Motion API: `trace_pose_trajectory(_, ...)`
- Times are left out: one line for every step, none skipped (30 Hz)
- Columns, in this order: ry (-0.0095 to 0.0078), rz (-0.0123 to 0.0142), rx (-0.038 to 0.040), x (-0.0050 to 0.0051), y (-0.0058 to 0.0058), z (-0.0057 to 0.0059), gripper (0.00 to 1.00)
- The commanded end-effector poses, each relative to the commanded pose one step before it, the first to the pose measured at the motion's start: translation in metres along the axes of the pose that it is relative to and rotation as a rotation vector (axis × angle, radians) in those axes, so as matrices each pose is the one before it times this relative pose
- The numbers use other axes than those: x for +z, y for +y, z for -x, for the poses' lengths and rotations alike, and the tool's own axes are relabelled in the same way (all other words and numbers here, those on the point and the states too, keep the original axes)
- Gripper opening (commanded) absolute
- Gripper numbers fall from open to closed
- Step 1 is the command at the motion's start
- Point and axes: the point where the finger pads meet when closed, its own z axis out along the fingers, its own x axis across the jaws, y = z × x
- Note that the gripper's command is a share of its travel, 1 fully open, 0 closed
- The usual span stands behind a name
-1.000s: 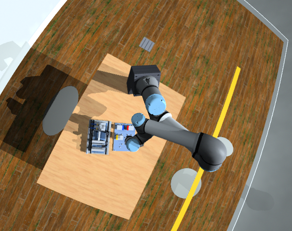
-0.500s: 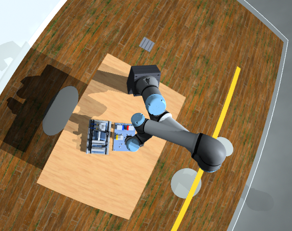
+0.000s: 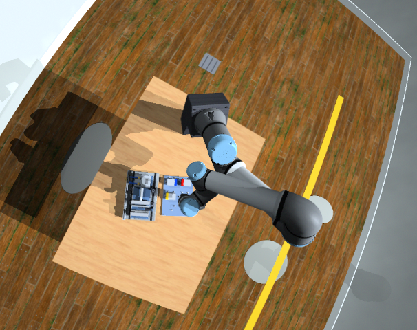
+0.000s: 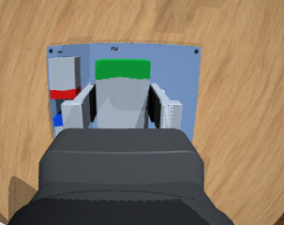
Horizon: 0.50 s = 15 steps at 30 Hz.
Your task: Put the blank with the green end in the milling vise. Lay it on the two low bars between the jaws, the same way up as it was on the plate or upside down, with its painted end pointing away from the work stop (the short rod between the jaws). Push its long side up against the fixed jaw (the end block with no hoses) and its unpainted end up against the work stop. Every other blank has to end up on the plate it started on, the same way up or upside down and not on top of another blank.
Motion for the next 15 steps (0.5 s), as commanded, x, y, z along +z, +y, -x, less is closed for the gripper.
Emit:
trace_pose_trajectory(0.00043, 0.00034, 0.08901, 0.00071, 0.00007, -0.0002, 0.0)
trace_pose_trajectory(0.0, 0.0, 0.046, 0.00042, 0.0, -0.00001, 0.0)
trace_pose_trajectory(0.0, 0.0, 0.046, 0.00042, 0.0, -0.00001, 0.0)
trace_pose_trajectory(0.0, 0.0, 0.046, 0.00042, 0.0, -0.00001, 0.0)
trace_pose_trajectory(0.0, 0.0, 0.0, 0.0, 0.0, 0.0, 0.0)
trace_pose_trajectory(0.0, 0.0, 0.0, 0.0, 0.0, 0.0, 0.0)
trace_pose_trajectory(0.0, 0.0, 0.0, 0.0, 0.0, 0.0, 0.0)
trace_pose_trajectory(0.0, 0.0, 0.0, 0.0, 0.0, 0.0, 0.0)
trace_pose_trajectory(0.0, 0.0, 0.0, 0.0, 0.0, 0.0, 0.0)
trace_pose_trajectory(0.0, 0.0, 0.0, 0.0, 0.0, 0.0, 0.0)
trace_pose_trajectory(0.0, 0.0, 0.0, 0.0, 0.0, 0.0, 0.0)
trace_pose_trajectory(0.0, 0.0, 0.0, 0.0, 0.0, 0.0, 0.0)
trace_pose_trajectory(0.0, 0.0, 0.0, 0.0, 0.0, 0.0, 0.0)
trace_pose_trajectory(0.0, 0.0, 0.0, 0.0, 0.0, 0.0, 0.0)
trace_pose_trajectory(0.0, 0.0, 0.0, 0.0, 0.0, 0.0, 0.0)
